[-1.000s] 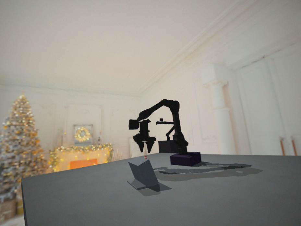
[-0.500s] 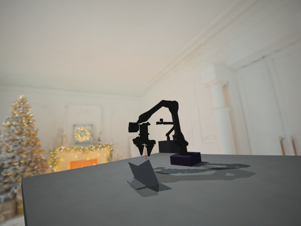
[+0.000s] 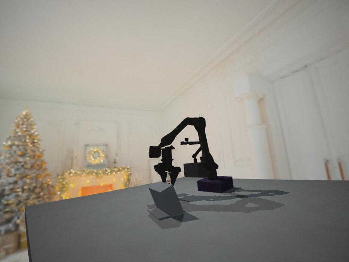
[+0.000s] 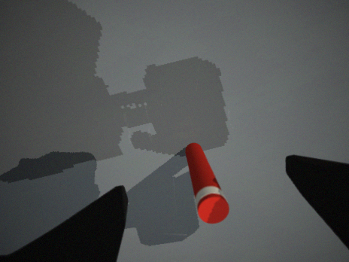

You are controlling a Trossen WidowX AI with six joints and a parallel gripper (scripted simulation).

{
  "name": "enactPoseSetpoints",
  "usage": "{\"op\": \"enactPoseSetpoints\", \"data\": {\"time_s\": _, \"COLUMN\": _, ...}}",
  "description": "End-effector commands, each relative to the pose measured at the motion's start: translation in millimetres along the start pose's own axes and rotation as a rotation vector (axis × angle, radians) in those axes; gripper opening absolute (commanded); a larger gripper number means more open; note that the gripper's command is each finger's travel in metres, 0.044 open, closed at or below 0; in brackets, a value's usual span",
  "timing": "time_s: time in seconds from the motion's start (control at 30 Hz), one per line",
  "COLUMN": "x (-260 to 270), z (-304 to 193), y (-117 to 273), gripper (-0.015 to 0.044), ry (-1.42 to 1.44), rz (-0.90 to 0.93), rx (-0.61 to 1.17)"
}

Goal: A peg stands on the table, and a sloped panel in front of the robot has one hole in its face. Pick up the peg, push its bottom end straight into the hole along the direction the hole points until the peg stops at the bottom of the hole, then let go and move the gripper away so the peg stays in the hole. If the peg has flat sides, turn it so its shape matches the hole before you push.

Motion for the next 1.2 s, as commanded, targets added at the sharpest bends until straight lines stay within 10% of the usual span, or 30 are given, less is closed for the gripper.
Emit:
{"op": "enactPoseSetpoints", "data": {"time_s": 0.0, "x": 0.1, "z": -1.9, "y": -11.6, "gripper": 0.044, "ry": -0.004, "rz": 0.001, "rx": 0.018}}
{"op": "enactPoseSetpoints", "data": {"time_s": 0.5, "x": 0.5, "z": -3.1, "y": -21.8, "gripper": 0.044, "ry": -0.004, "rz": 0.001, "rx": 0.018}}
{"op": "enactPoseSetpoints", "data": {"time_s": 1.03, "x": 0.6, "z": -2.3, "y": -18.2, "gripper": 0.002, "ry": 0.0, "rz": 0.002, "rx": 0.007}}
{"op": "enactPoseSetpoints", "data": {"time_s": 1.17, "x": 0.6, "z": -2.3, "y": -18.2, "gripper": 0.0, "ry": 0.0, "rz": 0.002, "rx": 0.007}}
Point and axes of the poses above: the point midway between the two fingers, 35 mm back from their tips, its own y axis back along the fingers, its own x axis across the jaws, z = x × y, the point moved 9 cm from there along y, back along the fingers, and after that the axes turned 3 degrees about -y, right-handed, at the moved point
